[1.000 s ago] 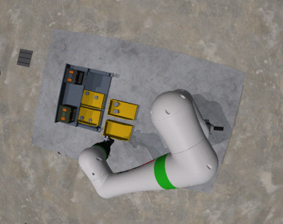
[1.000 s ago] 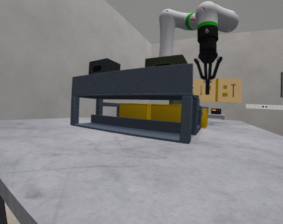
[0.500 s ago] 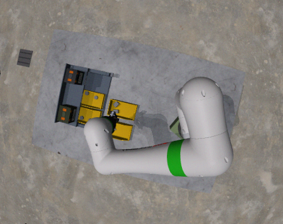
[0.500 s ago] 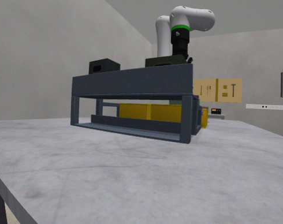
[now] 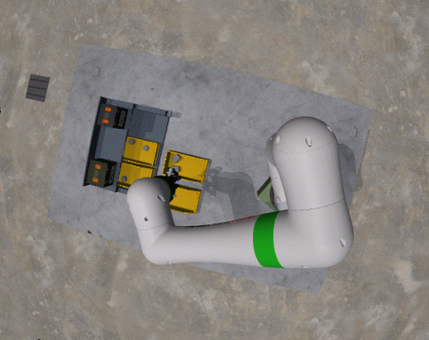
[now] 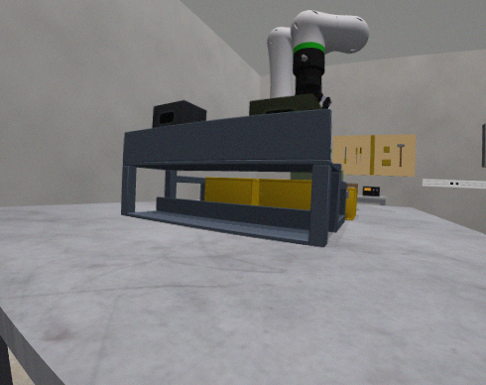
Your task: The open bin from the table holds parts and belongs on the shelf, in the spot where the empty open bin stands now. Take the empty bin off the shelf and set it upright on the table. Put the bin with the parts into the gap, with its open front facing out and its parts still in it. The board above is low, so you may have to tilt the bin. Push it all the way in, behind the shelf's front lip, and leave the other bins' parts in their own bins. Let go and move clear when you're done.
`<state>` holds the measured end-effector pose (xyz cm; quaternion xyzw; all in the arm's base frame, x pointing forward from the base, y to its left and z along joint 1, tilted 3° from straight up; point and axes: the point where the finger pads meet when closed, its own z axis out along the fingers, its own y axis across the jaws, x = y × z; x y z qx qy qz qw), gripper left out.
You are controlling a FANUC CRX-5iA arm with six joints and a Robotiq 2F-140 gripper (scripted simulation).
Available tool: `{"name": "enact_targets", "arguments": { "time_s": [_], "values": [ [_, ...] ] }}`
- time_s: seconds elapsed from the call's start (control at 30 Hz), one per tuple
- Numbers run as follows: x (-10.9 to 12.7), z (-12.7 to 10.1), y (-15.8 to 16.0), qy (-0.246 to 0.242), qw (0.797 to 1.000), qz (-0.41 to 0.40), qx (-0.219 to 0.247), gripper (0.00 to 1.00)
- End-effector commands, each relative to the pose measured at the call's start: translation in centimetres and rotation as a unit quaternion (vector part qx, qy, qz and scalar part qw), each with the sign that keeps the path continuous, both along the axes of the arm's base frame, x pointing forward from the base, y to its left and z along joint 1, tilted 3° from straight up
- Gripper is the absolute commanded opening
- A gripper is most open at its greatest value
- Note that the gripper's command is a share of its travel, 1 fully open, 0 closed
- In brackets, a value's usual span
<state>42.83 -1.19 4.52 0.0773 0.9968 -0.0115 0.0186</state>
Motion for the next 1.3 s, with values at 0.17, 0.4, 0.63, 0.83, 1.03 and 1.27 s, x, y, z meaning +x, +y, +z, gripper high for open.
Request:
{"name": "enact_targets", "arguments": {
  "time_s": [0.17,0.4,0.63,0.83,1.03,1.27],
  "values": [
    [0.1,0.1,0.0,-0.001,1.000,0.000,0.000,0.24],
    [0.1,0.1,0.0,-0.001,1.000,0.000,0.000,0.24],
    [0.1,0.1,0.0,-0.001,1.000,0.000,0.000,0.24],
    [0.1,0.0,0.0,-0.001,1.000,0.000,0.000,0.24],
    [0.1,-0.3,0.0,-0.001,1.000,0.000,0.000,0.24],
    [0.1,-1.1,0.0,-0.001,1.000,0.000,0.000,0.24]
  ]
}}
